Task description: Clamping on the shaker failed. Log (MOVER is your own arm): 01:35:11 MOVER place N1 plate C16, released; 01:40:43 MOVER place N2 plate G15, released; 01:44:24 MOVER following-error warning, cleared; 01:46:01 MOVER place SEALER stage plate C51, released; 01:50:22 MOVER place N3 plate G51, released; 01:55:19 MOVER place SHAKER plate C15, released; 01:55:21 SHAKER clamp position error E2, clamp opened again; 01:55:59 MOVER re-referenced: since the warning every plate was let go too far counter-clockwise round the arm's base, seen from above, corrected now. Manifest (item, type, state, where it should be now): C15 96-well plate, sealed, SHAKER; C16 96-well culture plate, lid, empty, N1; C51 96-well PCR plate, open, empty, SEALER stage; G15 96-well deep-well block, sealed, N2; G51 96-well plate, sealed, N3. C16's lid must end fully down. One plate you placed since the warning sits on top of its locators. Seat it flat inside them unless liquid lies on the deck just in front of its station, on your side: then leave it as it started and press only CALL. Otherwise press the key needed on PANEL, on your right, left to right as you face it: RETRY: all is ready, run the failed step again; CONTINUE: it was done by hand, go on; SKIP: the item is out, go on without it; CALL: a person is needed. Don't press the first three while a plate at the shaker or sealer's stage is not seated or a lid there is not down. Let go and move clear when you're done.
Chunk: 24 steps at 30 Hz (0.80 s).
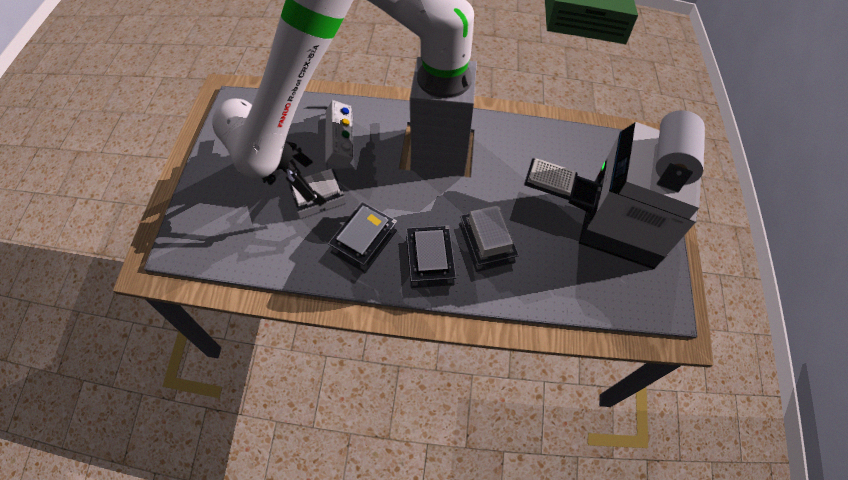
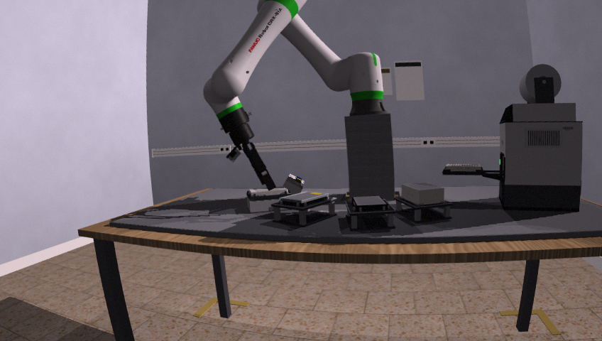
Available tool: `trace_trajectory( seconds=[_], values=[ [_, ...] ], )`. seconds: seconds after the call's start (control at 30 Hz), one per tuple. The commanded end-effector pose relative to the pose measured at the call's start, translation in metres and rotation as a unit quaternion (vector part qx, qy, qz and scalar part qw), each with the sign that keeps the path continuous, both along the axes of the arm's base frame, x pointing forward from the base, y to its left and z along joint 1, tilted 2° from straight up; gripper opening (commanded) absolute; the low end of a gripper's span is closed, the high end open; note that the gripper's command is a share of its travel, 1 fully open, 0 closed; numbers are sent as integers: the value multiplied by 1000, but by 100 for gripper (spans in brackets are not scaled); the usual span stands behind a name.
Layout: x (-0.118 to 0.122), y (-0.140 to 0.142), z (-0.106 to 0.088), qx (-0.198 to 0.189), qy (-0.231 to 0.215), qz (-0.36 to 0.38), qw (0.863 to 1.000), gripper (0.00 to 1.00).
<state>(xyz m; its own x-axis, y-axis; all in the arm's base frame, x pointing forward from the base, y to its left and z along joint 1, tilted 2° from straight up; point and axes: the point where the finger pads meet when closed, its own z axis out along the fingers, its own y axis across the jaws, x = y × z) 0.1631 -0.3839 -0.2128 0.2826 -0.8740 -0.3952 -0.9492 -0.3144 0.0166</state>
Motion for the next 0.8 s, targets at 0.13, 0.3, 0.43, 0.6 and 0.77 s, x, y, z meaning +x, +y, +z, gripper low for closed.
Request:
trace_trajectory(
  seconds=[0.13,0.3,0.43,0.6,0.77],
  values=[
    [0,0,11,-1,0,0,1000,100],
    [0,0,19,-1,0,0,1000,100],
    [0,0,26,-1,0,0,1000,100],
    [0,0,30,-1,0,0,1000,100],
    [0,1,39,-1,0,0,1000,100]
  ],
)
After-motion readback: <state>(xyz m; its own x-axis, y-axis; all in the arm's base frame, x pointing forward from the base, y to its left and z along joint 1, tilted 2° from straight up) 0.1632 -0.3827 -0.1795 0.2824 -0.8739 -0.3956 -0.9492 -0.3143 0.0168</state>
